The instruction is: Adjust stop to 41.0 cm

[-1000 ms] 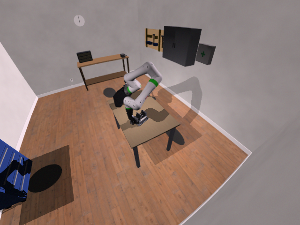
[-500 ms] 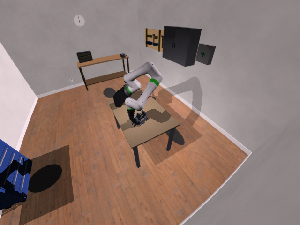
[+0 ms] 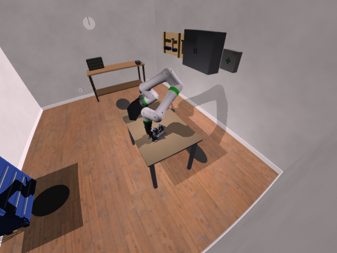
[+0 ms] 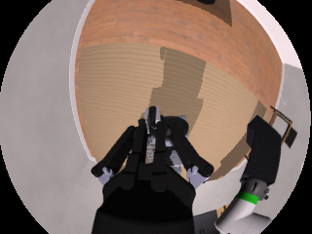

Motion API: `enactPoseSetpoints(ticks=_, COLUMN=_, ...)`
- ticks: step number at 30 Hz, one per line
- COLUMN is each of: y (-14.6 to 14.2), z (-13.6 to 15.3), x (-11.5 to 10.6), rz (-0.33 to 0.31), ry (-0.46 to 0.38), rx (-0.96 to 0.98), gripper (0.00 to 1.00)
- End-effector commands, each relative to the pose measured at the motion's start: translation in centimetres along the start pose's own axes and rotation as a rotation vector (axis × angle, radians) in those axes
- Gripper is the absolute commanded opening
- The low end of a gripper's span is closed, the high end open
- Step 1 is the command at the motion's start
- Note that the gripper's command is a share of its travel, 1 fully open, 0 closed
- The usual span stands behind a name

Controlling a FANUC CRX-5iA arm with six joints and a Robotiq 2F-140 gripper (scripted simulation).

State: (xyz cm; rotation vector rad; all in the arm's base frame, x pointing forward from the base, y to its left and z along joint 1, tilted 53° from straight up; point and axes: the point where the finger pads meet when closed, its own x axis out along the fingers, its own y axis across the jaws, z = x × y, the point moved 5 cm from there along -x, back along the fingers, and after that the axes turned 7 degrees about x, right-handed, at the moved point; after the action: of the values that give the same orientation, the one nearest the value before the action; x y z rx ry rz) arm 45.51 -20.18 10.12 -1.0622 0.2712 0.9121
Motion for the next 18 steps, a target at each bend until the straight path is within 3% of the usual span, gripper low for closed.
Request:
enactPoseSetpoints(ticks=1, y=0.1, z=0.0, x=-0.9, rz=0.001, ry=0.0, rx=0.0, gripper=0.04)
enactPoseSetpoints(ticks=18, y=1.9, z=-0.2, x=-2.9, rz=0.001, ry=0.0, rx=0.0, gripper=0.04)
